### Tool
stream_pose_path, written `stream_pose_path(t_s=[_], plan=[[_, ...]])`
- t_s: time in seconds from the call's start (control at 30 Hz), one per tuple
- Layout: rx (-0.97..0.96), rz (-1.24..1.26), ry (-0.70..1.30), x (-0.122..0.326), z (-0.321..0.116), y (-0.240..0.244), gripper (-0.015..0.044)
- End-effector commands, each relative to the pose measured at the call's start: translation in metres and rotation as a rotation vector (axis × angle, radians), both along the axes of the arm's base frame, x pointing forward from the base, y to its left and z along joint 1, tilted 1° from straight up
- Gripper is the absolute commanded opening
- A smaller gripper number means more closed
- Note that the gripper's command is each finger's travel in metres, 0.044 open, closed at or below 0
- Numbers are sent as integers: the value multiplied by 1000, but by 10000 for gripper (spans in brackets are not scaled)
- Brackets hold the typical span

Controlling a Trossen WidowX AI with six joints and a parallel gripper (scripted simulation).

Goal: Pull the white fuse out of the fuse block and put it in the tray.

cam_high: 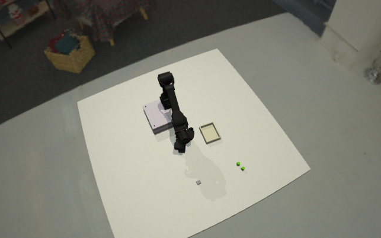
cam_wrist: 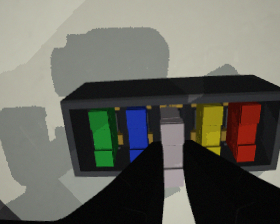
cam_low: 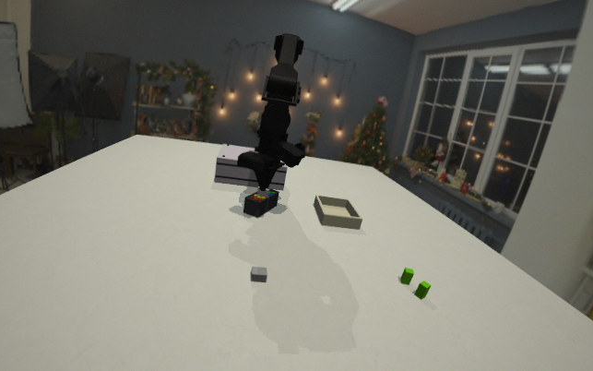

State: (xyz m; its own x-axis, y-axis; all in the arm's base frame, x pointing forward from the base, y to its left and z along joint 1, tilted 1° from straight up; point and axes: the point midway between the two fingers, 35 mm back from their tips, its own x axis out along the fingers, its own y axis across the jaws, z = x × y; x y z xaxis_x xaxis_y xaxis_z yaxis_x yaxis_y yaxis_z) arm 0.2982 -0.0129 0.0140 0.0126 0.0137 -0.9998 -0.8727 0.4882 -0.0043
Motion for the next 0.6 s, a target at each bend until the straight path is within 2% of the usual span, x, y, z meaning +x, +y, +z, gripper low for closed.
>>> stream_pose_path(t_s=[0.0, 0.57], plan=[[-2, -2, -11, 2, 6, 0, 0], [-3, -4, -11, 2, 14, -1, 0]])
